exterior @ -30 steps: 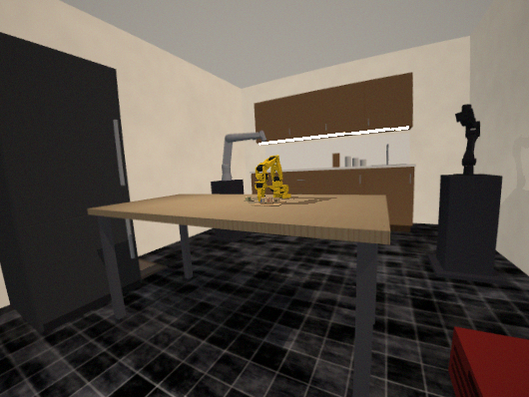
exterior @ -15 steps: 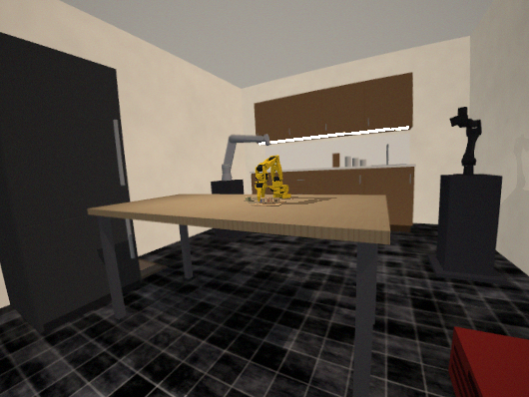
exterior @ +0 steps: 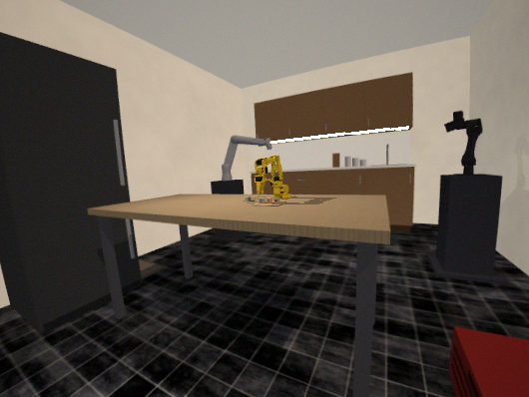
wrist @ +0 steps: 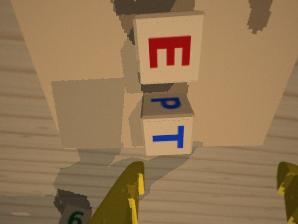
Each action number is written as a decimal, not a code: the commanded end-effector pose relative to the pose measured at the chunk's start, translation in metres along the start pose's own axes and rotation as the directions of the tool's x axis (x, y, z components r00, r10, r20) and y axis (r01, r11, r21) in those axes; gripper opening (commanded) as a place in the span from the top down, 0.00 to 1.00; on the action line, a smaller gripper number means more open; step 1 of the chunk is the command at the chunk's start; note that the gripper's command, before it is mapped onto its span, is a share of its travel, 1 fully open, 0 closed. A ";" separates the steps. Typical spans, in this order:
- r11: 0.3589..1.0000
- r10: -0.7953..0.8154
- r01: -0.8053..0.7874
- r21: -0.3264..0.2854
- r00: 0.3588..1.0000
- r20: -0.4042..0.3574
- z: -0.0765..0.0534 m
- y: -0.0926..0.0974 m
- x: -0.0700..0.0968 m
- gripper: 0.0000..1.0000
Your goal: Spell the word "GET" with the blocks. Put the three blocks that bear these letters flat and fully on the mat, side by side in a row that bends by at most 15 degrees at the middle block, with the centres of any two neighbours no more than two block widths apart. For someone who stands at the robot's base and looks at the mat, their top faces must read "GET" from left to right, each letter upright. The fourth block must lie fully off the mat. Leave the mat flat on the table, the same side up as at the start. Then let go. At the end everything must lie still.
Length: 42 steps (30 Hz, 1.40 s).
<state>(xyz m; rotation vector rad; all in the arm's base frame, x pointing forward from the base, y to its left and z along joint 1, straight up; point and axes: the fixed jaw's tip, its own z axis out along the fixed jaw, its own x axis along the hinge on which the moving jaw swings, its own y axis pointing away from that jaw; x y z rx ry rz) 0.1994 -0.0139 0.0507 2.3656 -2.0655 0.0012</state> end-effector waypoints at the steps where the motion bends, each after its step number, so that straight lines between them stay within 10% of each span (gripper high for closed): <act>1: 0.998 0.000 0.001 0.067 1.000 -0.011 -0.024 -0.006 0.000 0.67; 42: 0.995 0.054 -0.053 0.079 0.998 -0.009 -0.040 -0.001 -0.001 0.67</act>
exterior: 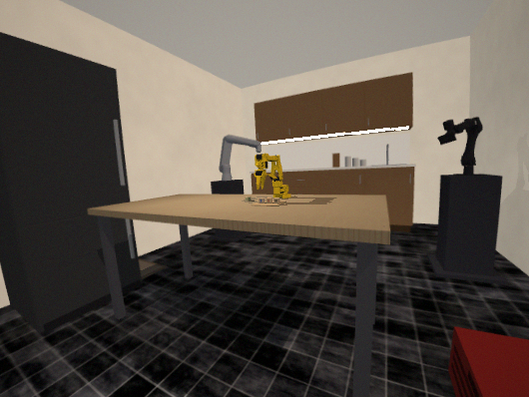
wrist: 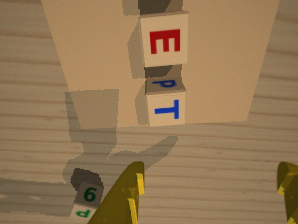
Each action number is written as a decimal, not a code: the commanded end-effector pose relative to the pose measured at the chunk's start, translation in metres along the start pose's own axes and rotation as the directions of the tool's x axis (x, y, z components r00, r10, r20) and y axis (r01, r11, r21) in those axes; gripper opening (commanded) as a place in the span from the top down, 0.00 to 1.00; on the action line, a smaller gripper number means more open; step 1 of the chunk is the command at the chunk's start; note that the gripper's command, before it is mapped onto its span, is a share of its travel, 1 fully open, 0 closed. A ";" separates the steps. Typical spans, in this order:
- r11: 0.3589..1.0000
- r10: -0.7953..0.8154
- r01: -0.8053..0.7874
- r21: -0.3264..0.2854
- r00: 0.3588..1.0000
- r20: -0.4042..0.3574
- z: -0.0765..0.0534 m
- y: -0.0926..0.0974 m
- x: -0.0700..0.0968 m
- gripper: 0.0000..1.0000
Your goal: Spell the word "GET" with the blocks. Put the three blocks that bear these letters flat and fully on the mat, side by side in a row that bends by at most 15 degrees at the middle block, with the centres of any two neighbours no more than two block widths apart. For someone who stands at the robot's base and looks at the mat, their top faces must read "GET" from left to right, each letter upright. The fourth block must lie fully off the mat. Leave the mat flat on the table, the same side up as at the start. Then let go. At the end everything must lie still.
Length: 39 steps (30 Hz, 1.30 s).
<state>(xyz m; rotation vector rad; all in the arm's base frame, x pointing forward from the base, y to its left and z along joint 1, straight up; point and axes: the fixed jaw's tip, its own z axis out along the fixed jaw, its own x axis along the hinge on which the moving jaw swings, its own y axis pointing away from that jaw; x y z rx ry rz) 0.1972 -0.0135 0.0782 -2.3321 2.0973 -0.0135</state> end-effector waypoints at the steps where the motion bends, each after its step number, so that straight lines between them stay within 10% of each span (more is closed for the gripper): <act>1: 0.997 0.038 -0.038 0.072 0.999 -0.007 -0.013 -0.003 -0.001 0.67; 22: 0.858 0.485 -0.488 0.162 0.872 0.061 -0.033 0.015 -0.007 0.67; 39: 0.395 0.869 -0.903 0.169 0.427 0.250 -0.049 0.038 -0.015 0.67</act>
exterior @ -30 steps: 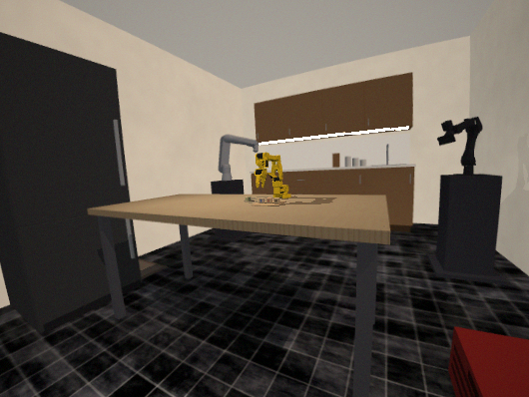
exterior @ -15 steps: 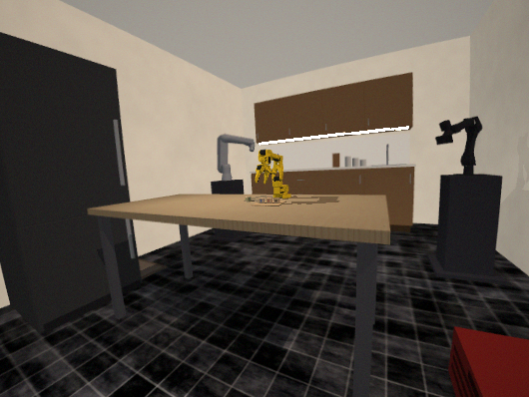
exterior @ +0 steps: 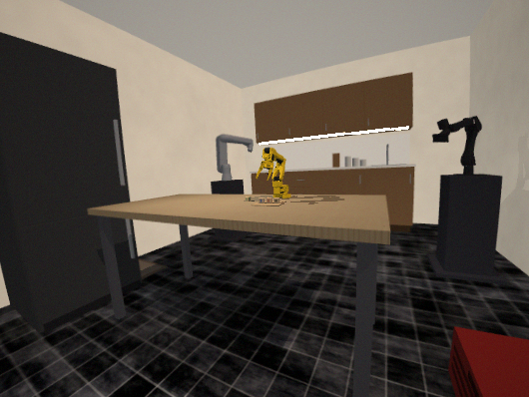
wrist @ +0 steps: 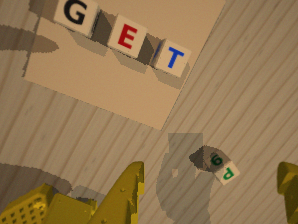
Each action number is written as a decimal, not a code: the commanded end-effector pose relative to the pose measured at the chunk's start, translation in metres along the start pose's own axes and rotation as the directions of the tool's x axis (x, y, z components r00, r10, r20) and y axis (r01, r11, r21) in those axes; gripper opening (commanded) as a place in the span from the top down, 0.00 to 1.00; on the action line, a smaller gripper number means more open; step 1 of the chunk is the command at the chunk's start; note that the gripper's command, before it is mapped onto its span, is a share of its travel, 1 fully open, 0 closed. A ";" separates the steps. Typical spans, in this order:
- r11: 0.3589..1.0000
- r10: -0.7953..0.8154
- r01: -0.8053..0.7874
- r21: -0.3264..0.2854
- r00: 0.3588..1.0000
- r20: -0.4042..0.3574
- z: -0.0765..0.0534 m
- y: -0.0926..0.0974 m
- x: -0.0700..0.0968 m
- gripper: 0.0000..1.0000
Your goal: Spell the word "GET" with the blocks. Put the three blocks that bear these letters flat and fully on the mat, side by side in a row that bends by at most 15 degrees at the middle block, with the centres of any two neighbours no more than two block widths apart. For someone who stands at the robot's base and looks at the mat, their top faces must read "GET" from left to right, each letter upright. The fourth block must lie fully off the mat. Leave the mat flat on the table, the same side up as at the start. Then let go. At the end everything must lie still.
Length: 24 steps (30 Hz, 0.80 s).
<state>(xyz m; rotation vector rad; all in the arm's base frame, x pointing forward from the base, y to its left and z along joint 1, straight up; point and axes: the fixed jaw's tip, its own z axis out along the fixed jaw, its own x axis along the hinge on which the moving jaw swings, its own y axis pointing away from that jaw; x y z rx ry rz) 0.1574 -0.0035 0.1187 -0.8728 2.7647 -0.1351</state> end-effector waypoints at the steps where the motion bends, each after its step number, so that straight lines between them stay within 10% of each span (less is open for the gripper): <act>1: 0.993 0.108 -0.111 0.035 0.992 0.059 -0.009 0.000 -0.001 0.67; 24: 0.827 0.552 -0.562 0.012 0.816 0.171 -0.016 0.011 0.011 0.67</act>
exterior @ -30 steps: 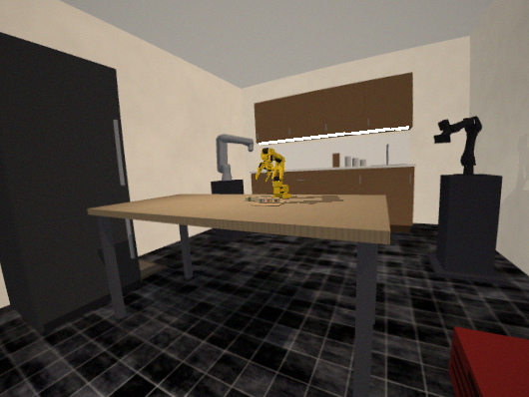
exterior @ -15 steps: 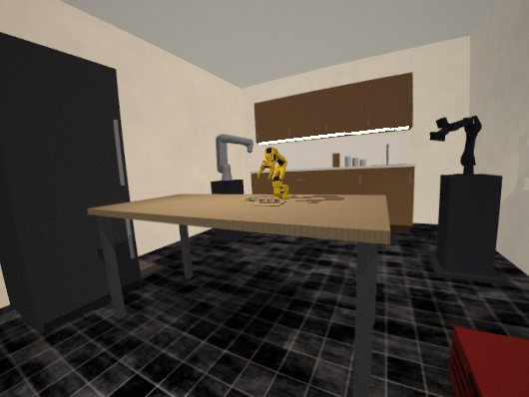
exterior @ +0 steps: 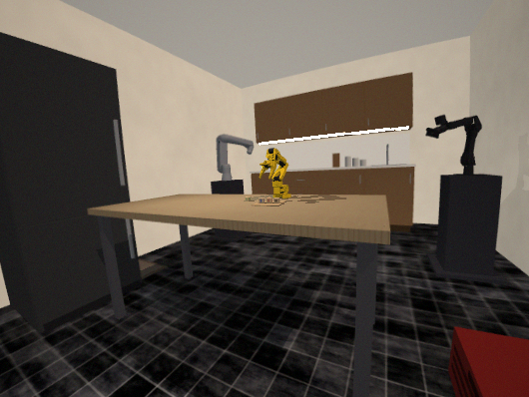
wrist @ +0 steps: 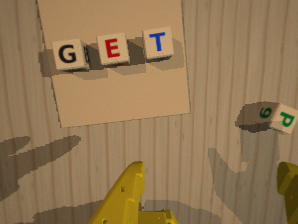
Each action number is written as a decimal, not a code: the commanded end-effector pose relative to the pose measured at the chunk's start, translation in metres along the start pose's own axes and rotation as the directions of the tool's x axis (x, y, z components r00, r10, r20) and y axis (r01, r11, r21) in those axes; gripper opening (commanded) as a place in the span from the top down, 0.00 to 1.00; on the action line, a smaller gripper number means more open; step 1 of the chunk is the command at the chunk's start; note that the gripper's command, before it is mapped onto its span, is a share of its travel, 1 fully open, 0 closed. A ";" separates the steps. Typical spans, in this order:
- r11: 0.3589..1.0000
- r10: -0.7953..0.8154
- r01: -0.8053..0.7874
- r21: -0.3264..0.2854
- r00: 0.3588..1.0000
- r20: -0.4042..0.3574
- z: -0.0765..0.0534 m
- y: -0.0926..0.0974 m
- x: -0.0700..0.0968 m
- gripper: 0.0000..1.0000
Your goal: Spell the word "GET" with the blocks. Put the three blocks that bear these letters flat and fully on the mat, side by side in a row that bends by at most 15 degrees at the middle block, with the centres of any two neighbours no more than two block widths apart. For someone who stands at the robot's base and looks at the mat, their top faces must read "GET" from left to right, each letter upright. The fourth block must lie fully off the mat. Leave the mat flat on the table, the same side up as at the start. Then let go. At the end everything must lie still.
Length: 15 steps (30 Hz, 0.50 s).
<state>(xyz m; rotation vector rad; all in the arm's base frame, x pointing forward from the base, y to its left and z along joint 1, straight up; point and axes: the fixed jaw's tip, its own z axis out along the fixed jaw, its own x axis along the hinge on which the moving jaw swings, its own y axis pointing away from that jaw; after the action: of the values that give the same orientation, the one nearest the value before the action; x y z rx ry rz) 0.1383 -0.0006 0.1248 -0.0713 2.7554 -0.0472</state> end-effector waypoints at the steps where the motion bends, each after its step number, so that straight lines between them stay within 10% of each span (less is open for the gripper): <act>1: 0.999 0.041 -0.041 0.003 0.998 0.044 -0.005 0.000 -0.003 0.67; 15: 0.999 0.053 -0.053 0.002 0.998 0.046 -0.005 0.000 -0.002 0.67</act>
<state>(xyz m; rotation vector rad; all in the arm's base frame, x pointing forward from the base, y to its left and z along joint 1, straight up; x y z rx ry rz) 0.1368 -0.0004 0.1250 -0.0059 2.7443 -0.0353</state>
